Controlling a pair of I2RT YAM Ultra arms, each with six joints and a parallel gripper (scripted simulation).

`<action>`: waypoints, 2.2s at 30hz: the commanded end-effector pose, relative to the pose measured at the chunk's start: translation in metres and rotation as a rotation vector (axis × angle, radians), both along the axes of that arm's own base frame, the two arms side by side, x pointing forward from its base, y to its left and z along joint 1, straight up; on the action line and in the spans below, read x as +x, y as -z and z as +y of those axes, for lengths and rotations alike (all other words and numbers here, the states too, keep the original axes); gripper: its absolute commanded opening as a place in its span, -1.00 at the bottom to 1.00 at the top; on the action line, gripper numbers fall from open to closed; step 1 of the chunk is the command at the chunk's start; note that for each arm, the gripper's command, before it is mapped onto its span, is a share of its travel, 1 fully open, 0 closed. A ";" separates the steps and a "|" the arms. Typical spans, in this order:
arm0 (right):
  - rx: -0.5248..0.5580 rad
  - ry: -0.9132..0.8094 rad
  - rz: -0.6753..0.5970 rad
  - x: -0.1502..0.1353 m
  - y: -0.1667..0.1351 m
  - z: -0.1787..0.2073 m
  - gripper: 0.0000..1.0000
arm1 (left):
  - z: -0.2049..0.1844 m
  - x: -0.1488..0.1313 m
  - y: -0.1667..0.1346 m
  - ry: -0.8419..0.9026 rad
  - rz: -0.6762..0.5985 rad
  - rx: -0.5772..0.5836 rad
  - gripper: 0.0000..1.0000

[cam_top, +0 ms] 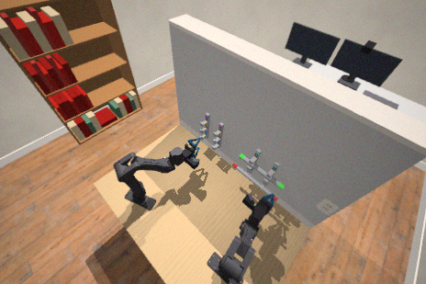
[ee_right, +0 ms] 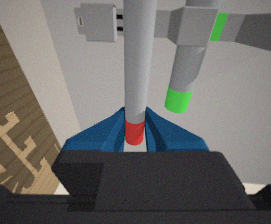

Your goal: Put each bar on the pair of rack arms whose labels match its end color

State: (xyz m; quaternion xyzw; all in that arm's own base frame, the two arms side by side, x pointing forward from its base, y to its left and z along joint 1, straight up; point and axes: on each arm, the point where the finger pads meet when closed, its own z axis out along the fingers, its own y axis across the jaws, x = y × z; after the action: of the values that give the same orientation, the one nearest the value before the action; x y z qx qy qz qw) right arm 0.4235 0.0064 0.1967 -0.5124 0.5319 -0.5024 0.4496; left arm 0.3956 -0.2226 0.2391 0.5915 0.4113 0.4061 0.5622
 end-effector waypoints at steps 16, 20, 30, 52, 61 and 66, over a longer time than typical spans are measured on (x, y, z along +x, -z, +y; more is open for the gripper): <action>0.027 -0.007 -0.093 0.004 -0.029 0.004 -1.00 | 0.004 -0.002 -0.013 0.001 -0.026 -0.033 1.00; 0.027 -0.007 -0.093 0.007 -0.029 0.004 -1.00 | 0.004 -0.002 -0.013 0.001 -0.026 -0.033 1.00; 0.027 -0.007 -0.094 0.014 -0.029 0.004 -1.00 | 0.004 -0.002 -0.013 0.001 -0.026 -0.033 1.00; 0.027 -0.007 -0.093 0.031 -0.029 0.003 -1.00 | 0.004 -0.002 -0.013 0.001 -0.026 -0.033 1.00; 0.027 -0.007 -0.093 0.037 -0.029 0.002 -1.00 | 0.004 -0.002 -0.013 0.001 -0.026 -0.033 1.00; 0.027 -0.007 -0.093 0.041 -0.029 0.002 -1.00 | 0.004 -0.002 -0.013 0.001 -0.026 -0.033 1.00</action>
State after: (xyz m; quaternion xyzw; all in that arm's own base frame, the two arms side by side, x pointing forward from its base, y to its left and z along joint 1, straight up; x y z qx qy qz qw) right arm 0.4549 0.0102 0.1959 -0.5144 0.5299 -0.5004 0.4519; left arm 0.3956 -0.2226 0.2391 0.5915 0.4113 0.4061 0.5622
